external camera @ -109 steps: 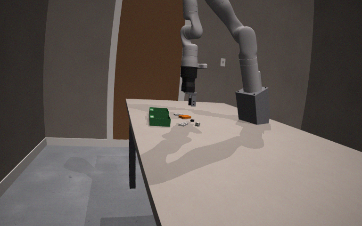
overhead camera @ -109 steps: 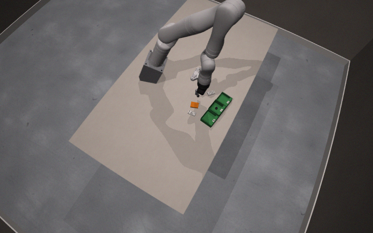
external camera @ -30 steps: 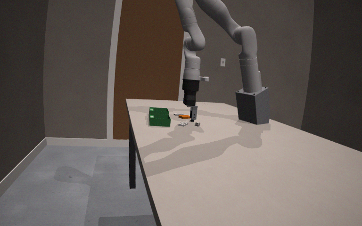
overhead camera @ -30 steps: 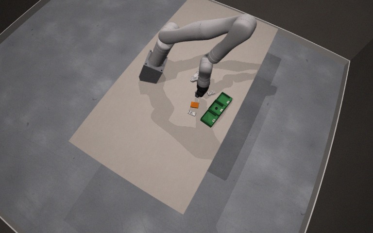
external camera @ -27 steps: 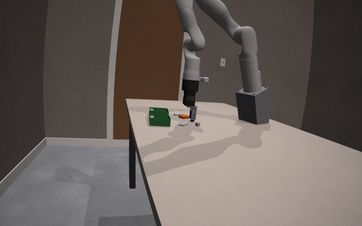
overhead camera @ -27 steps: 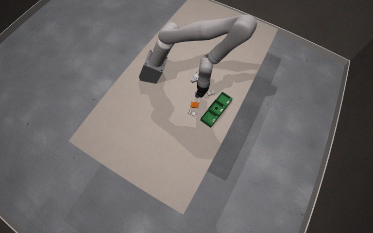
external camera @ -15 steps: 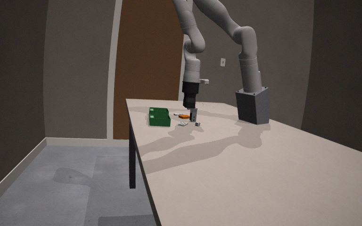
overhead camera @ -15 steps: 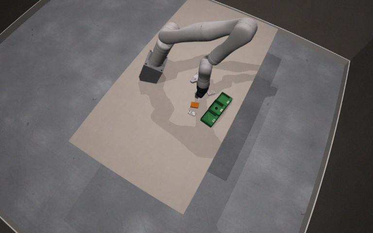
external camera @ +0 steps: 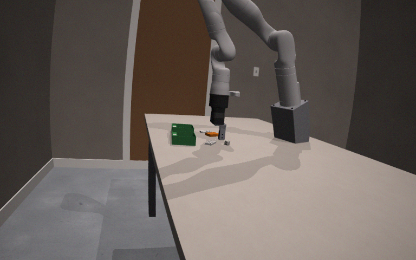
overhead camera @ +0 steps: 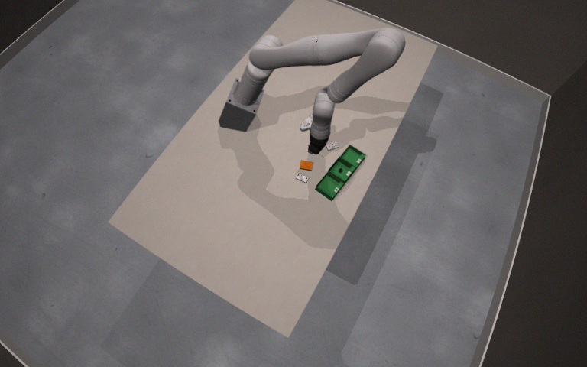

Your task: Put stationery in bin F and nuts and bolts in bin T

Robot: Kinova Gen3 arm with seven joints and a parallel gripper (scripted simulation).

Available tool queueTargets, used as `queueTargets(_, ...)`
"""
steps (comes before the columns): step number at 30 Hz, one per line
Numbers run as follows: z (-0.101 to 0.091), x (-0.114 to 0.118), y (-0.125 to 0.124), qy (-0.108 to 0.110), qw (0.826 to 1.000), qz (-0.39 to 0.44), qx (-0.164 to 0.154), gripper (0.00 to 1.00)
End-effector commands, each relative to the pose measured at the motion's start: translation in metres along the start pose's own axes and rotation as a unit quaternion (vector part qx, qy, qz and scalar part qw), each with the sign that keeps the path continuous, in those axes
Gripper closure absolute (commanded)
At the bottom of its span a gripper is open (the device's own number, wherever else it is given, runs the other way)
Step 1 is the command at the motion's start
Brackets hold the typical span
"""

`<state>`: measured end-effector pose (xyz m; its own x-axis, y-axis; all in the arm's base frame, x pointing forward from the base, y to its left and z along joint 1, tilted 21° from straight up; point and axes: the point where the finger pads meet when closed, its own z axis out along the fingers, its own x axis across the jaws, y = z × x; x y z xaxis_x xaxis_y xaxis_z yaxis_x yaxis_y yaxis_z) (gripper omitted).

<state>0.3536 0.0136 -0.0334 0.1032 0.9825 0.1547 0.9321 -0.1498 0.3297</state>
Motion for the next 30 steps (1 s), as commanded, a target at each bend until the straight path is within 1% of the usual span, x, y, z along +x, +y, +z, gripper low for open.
queueTargets(1,0.000,0.000,0.000,0.000,1.000,0.000,0.000,0.66)
queueTargets(25,0.000,0.000,0.000,0.000,1.000,0.000,0.000,0.66)
queueTargets(30,-0.017,0.000,0.000,0.000,1.000,0.000,-0.001,0.66)
